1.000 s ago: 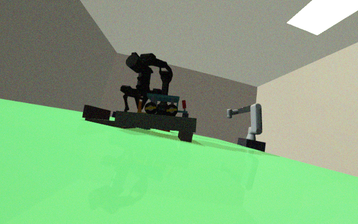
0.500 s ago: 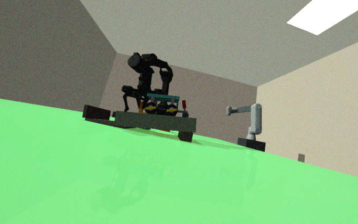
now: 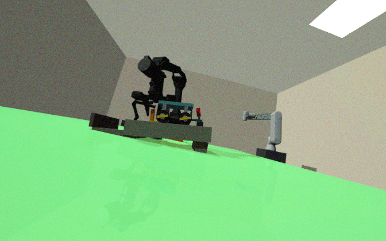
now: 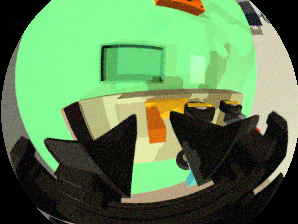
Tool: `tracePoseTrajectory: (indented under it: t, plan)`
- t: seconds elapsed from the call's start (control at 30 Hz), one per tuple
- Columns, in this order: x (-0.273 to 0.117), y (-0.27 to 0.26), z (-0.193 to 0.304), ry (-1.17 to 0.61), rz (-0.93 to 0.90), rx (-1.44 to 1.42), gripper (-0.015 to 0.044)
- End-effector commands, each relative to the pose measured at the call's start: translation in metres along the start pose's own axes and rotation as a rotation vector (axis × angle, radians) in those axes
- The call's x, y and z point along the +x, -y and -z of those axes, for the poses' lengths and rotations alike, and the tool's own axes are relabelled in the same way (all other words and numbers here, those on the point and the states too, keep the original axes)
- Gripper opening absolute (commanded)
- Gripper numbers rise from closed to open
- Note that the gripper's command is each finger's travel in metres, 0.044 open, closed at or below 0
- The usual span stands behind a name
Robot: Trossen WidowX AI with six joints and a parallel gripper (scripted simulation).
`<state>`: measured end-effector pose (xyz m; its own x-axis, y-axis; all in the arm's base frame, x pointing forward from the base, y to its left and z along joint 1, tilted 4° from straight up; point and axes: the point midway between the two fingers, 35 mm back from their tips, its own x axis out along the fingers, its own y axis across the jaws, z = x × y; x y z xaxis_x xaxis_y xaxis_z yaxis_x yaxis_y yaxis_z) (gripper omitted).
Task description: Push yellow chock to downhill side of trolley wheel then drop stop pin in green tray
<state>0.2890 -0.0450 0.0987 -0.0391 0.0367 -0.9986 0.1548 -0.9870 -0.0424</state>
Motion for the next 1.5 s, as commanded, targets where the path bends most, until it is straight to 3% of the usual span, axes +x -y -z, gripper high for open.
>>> tracePoseTrajectory:
  t: [0.0, 0.43, 0.57, 0.7, 0.73, 1.47]
  plan:
    - [-0.014, 0.0, 0.0, -0.01, 0.003, -0.003, 0.019]
    - [-0.055, 0.0, 0.0, -0.011, 0.004, -0.003, 0.019]
    - [-0.046, -0.001, 0.0, -0.009, 0.0, 0.001, 0.0295]
    - [-0.048, -0.009, -0.007, -0.007, -0.017, -0.026, 0.019]
    - [-0.049, -0.01, -0.009, -0.008, -0.021, -0.052, 0.019]
    - [-0.078, 0.159, 0.038, -0.162, 0.12, -1.41, 0.019]
